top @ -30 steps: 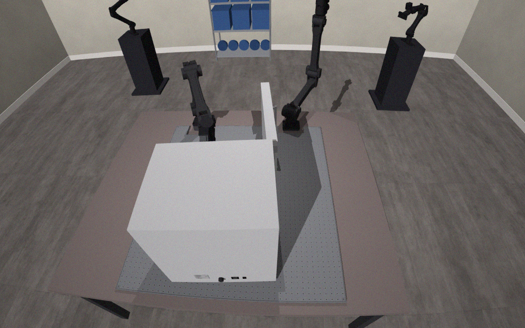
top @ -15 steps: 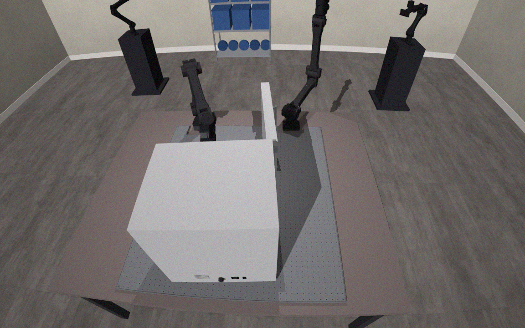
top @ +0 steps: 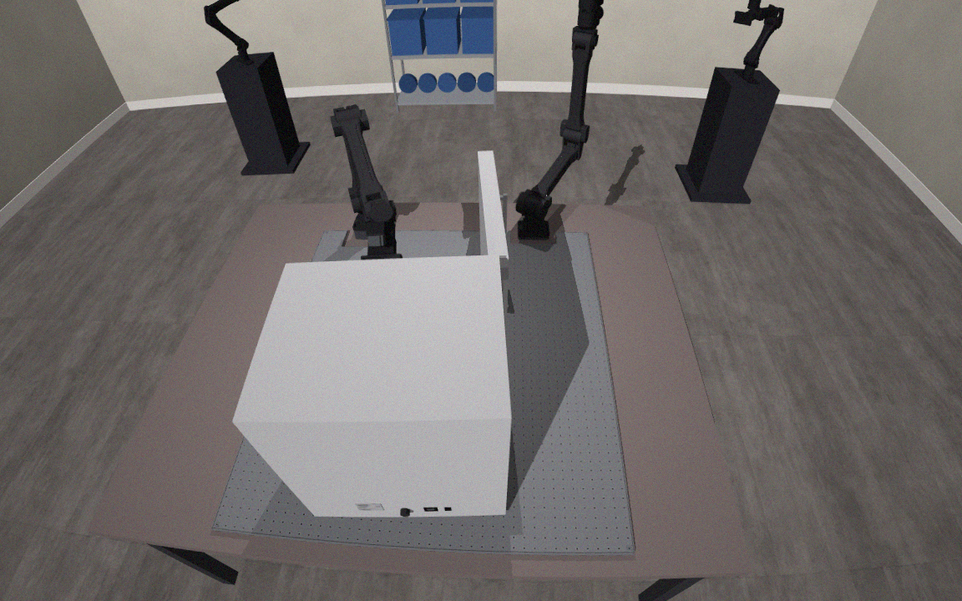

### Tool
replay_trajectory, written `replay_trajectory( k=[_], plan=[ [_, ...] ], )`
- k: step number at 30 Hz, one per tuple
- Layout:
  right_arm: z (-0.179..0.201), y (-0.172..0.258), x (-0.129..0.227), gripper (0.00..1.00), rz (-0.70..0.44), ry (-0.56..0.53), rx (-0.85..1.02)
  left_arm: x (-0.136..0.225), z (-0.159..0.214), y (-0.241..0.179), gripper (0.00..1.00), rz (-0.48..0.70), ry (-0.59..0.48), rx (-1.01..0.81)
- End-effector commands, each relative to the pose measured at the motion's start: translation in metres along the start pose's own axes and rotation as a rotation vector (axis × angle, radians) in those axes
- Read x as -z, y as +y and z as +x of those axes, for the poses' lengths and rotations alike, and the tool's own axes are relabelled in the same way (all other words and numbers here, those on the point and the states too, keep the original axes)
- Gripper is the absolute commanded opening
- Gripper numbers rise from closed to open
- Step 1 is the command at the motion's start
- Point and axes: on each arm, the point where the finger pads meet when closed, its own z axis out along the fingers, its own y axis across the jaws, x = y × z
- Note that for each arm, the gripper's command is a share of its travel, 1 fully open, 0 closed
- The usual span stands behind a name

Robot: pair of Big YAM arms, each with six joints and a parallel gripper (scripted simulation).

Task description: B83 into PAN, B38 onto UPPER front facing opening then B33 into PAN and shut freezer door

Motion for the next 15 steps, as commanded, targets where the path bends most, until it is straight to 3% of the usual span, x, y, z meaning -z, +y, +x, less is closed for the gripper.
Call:
replay_trajectory(
  k=[1, 15],
  plan=[
    [-0.016, 0.008, 0.017, 1.0, -0.013, -0.048, -0.02, -0.001, 0.013, 0.001, 0.0, -0.002, 0.037, 0.013],
    [-0.009, 0.008, 0.035, 1.0, -0.013, -0.047, -0.02, -0.001, 0.013, 0.001, 0.0, -0.002, 0.037, 0.013]
  ],
)
